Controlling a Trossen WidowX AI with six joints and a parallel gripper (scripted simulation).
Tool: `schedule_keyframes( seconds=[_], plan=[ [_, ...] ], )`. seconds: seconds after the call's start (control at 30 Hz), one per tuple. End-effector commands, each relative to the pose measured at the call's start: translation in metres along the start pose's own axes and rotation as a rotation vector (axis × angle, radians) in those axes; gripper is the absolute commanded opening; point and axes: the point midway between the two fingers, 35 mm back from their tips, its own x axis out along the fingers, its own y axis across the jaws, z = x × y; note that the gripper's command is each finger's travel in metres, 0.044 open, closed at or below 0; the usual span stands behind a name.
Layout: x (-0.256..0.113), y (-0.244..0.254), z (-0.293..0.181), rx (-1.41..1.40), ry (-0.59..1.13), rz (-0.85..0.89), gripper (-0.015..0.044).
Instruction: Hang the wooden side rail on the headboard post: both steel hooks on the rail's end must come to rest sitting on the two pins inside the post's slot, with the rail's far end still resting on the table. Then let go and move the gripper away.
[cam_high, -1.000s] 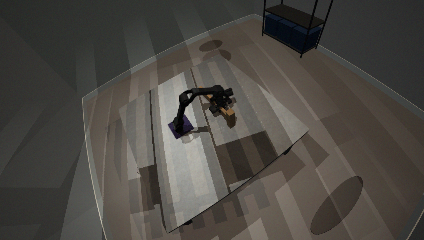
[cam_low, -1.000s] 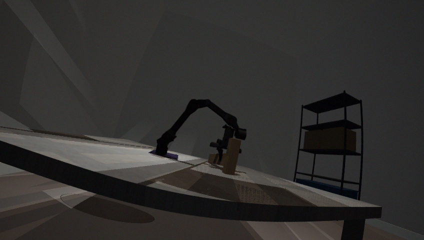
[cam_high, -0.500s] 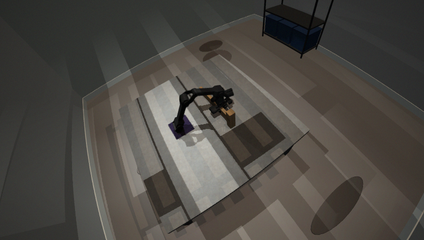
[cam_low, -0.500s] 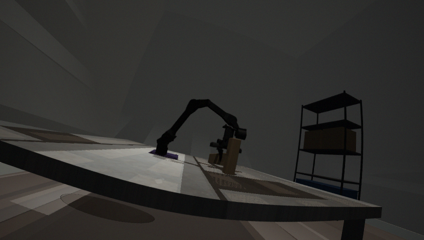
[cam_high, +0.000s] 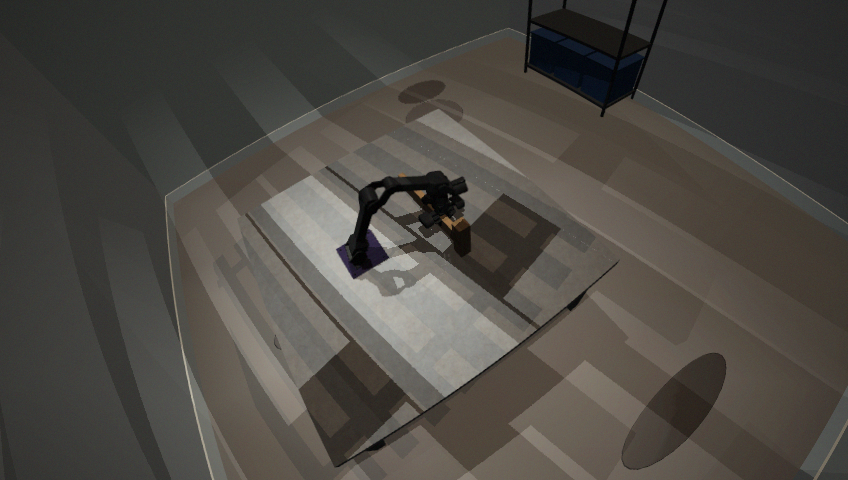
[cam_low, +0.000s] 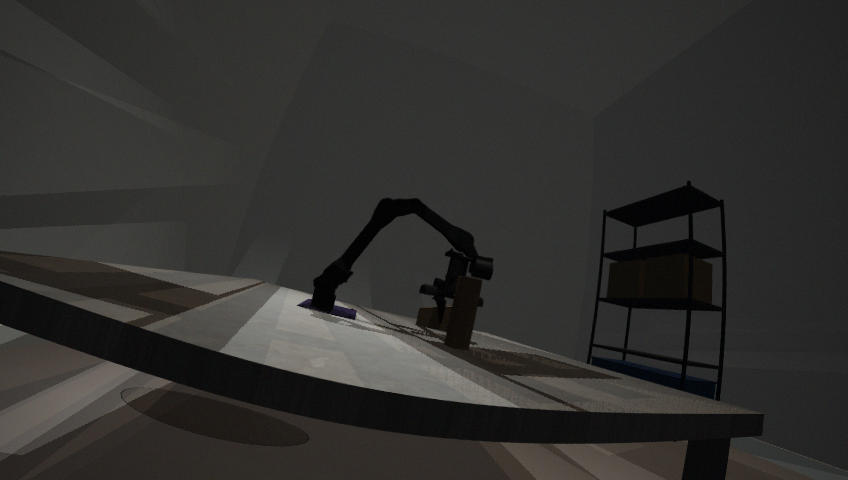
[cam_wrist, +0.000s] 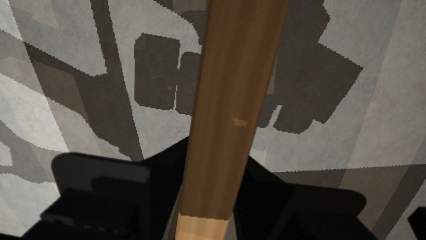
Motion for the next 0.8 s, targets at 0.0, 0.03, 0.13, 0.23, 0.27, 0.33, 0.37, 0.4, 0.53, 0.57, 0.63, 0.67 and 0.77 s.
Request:
schedule_keyframes(
  seconds=[0.0, 0.03, 0.13, 0.23, 0.27, 0.33, 0.37, 0.4, 0.53, 0.57, 0.63, 0.67, 0.77],
  plan=[
    [-0.0030, -0.0008, -0.0014, -0.003, 0.005, -0.007, 0.0000],
    [-0.0030, -0.0009, -0.0015, -0.003, 0.005, -0.007, 0.0000],
    [-0.0033, -0.0011, -0.0017, -0.003, 0.005, -0.007, 0.0000],
    [-0.0035, -0.0013, -0.0019, -0.003, 0.005, -0.007, 0.0000],
    [-0.0036, -0.0014, -0.0020, -0.003, 0.005, -0.007, 0.0000],
    [-0.0037, -0.0015, -0.0022, -0.003, 0.005, -0.007, 0.0000],
    [-0.0038, -0.0016, -0.0022, -0.003, 0.005, -0.007, 0.0000],
    [-0.0039, -0.0017, -0.0023, -0.003, 0.005, -0.007, 0.0000],
    [-0.0042, -0.0020, -0.0027, -0.003, 0.005, -0.007, 0.0000],
    [-0.0041, -0.0021, -0.0028, -0.003, 0.005, -0.007, 0.0000],
    [-0.0039, -0.0024, -0.0030, -0.003, 0.005, -0.007, 0.0000],
    [-0.0038, -0.0025, -0.0031, -0.003, 0.005, -0.007, 0.0000],
    [-0.0035, -0.0024, -0.0034, -0.003, 0.005, -0.007, 0.0000]
  ],
)
